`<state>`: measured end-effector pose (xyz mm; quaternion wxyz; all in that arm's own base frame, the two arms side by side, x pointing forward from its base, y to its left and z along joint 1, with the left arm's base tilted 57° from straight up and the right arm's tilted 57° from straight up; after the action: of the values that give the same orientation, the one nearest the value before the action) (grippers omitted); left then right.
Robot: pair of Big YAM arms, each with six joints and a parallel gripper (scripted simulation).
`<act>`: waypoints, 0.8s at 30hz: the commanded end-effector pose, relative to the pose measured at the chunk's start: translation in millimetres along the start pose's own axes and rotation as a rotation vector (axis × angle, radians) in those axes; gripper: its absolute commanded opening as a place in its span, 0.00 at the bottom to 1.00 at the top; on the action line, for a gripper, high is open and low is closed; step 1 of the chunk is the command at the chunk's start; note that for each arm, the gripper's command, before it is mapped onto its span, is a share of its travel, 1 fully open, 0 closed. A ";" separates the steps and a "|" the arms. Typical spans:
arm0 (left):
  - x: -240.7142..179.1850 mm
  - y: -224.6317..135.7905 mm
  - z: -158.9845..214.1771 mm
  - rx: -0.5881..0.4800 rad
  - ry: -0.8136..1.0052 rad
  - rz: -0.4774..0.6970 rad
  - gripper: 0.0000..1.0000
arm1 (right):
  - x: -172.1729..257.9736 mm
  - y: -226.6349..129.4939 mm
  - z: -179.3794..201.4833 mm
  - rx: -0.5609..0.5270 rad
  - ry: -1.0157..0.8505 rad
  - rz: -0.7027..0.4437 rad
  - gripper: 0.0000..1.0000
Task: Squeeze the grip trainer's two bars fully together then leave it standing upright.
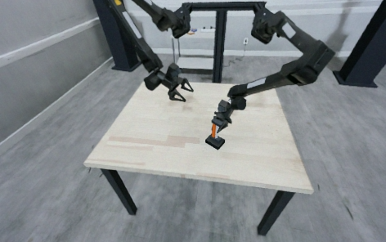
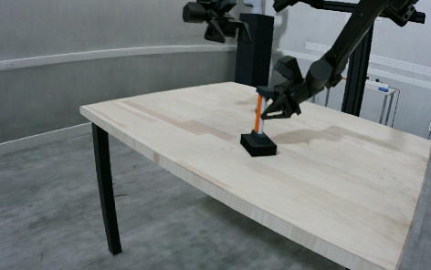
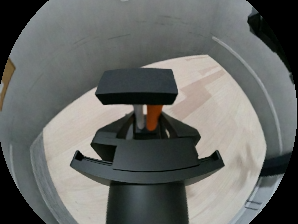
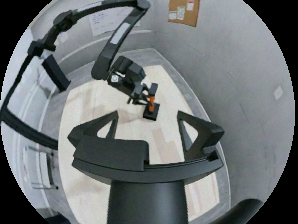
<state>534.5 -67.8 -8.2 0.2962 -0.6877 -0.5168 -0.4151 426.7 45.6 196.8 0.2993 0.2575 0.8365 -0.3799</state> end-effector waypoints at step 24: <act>10.4 -28.3 -38.1 -0.036 -0.022 -0.011 0.92 | -10.3 -0.6 -6.4 -0.011 -0.015 0.030 1.00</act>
<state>529.8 -61.7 -1.5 0.2953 -0.6834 -0.5247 -0.4129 426.7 45.6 196.8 0.2993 0.2575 0.8365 -0.3799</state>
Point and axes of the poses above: on each arm, the point where the finger pads meet when closed, its own y axis out along the fingers, its own x axis across the jaws, z = x × y, the point moved 9 cm from there along -y, back along the fingers, and after that the axes turned 12 degrees about y, right-handed, at the moved point
